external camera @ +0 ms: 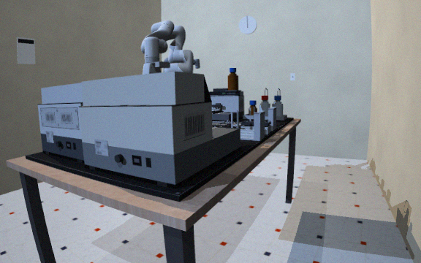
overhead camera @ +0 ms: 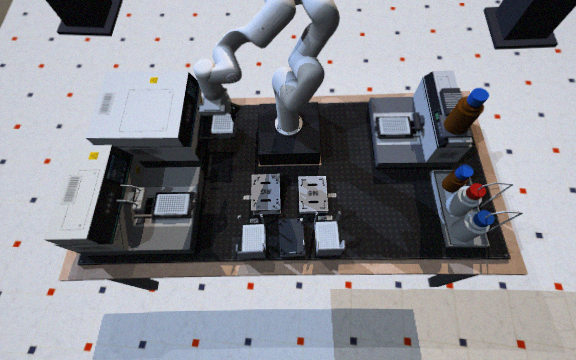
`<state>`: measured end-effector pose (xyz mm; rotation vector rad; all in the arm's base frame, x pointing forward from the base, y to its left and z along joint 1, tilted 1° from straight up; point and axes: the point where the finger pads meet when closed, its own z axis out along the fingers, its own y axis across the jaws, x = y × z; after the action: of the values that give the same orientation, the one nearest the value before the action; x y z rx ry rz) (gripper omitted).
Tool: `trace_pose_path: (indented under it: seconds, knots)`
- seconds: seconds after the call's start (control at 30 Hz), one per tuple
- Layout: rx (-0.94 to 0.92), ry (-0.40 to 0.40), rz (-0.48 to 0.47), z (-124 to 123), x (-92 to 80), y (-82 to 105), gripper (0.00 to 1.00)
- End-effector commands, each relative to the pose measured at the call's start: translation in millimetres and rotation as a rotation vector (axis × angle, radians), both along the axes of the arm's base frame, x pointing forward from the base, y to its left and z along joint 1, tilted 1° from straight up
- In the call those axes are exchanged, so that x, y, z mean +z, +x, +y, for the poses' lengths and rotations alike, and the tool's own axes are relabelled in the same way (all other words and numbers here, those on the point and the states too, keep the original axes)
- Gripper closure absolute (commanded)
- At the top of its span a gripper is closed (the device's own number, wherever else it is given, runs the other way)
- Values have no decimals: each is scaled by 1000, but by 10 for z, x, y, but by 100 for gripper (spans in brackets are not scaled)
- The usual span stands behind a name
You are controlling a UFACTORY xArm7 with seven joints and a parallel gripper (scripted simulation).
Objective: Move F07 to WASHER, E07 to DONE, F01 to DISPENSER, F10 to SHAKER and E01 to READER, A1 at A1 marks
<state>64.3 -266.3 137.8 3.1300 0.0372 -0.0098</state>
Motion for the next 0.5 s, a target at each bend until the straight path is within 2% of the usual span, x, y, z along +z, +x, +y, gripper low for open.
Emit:
trace_pose_path:
  seconds: [0.0, 0.3, 0.47]
  knots:
    - [0, -4, -2, -46, 16, -100, 100]
    - [0, -4, -1, -117, 19, -358, 100]
    - [0, -4, -1, -121, 19, -371, 100]
